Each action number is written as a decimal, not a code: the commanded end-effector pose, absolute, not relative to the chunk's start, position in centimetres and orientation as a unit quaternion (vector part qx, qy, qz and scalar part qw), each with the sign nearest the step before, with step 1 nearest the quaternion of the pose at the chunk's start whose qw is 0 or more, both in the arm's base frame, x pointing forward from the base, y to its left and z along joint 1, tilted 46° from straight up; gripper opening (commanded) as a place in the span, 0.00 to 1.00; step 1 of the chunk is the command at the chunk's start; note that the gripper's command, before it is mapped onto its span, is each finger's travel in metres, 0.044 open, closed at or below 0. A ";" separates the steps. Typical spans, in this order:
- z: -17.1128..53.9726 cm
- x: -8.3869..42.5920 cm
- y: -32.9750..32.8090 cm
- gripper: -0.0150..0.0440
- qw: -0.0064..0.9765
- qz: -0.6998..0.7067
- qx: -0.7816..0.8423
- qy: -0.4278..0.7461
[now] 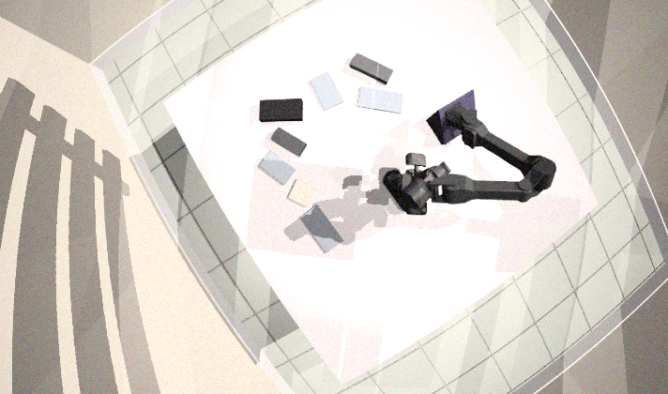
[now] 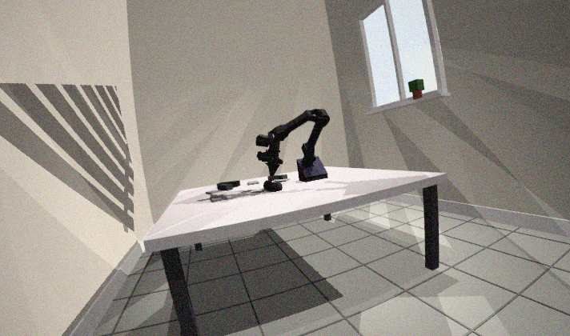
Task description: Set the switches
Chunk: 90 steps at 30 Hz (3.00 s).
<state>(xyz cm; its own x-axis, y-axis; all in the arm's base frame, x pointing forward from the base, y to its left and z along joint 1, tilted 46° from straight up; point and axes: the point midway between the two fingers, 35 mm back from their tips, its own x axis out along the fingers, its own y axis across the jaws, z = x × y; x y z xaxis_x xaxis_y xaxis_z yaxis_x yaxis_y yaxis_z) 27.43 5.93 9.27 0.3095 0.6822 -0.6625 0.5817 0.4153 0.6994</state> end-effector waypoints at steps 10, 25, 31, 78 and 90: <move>9.8 26.2 4.9 0.25 0.779 0.189 0.360 0.477; 9.8 26.2 4.9 0.25 0.779 0.189 0.360 0.477; 10.5 26.7 5.6 0.48 0.718 0.139 0.439 0.523; 12.0 28.9 11.9 1.00 0.288 -0.246 0.672 0.636; 10.7 29.0 13.3 1.00 0.287 -0.246 0.674 0.635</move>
<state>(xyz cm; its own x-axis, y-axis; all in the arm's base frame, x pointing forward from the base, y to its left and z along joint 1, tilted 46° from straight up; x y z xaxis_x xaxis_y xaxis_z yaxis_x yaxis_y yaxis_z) 29.04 12.99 11.25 0.0736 0.7168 -0.6934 0.9963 -0.0224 0.0826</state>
